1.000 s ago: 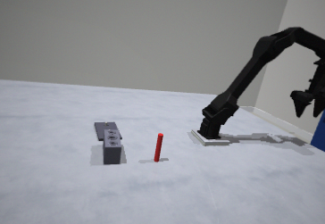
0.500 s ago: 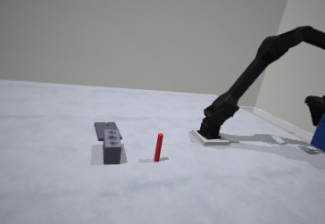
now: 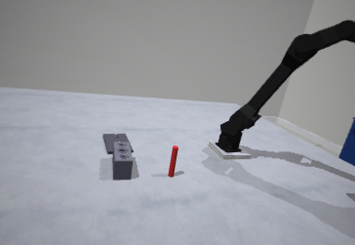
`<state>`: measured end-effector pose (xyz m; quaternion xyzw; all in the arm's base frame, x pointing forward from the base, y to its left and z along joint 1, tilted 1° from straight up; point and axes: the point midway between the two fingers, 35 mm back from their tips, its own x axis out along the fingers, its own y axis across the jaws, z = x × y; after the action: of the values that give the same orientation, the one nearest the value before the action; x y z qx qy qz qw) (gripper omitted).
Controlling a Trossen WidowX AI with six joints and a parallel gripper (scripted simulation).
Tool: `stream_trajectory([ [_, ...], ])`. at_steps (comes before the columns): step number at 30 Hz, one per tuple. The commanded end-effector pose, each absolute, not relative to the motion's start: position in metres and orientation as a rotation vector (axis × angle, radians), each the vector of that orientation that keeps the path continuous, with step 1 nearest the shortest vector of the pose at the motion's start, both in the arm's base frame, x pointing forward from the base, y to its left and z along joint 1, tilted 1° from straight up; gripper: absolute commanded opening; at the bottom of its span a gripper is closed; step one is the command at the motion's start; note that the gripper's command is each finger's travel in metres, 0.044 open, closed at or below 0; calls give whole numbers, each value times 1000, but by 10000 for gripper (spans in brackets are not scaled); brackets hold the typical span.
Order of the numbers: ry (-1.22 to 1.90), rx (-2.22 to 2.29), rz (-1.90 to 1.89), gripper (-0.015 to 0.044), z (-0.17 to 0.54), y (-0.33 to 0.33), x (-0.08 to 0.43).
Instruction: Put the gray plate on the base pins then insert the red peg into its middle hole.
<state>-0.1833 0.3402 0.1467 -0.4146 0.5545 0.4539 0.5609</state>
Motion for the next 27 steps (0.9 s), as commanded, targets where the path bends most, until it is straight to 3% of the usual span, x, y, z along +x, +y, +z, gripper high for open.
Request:
stream_trajectory([
  [1,1290,-979,1066,440,147,365,-117],
  [14,1260,-965,1024,440,147,370,86],
  [27,1262,-1021,1018,440,143,264,260],
])
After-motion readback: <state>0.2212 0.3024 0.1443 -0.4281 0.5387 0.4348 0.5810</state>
